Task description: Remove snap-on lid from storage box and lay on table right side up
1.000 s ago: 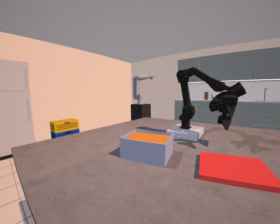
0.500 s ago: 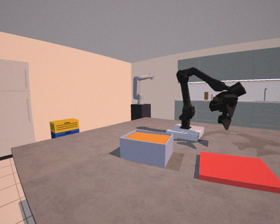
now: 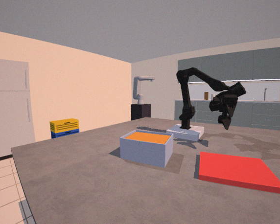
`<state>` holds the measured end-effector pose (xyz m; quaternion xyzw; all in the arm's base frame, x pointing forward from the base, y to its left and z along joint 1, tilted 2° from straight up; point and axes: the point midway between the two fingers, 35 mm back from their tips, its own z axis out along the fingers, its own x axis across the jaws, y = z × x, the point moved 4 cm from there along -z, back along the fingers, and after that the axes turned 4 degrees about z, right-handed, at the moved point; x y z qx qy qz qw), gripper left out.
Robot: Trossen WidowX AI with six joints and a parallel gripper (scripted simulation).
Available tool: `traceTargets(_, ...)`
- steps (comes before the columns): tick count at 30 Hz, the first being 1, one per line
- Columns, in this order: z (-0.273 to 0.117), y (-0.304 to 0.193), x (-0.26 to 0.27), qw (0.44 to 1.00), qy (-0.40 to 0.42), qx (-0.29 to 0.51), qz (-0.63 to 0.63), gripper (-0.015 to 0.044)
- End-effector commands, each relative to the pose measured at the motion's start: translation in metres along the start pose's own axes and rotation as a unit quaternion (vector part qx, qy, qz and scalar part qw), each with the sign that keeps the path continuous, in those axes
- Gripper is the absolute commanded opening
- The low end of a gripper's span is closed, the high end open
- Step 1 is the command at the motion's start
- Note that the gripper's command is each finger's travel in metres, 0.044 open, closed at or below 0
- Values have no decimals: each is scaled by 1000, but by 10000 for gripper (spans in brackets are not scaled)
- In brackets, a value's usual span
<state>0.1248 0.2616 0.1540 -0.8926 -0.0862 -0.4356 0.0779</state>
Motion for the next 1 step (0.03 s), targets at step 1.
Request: traceTargets(1,0,0,0,1000,1,-1,3,440)
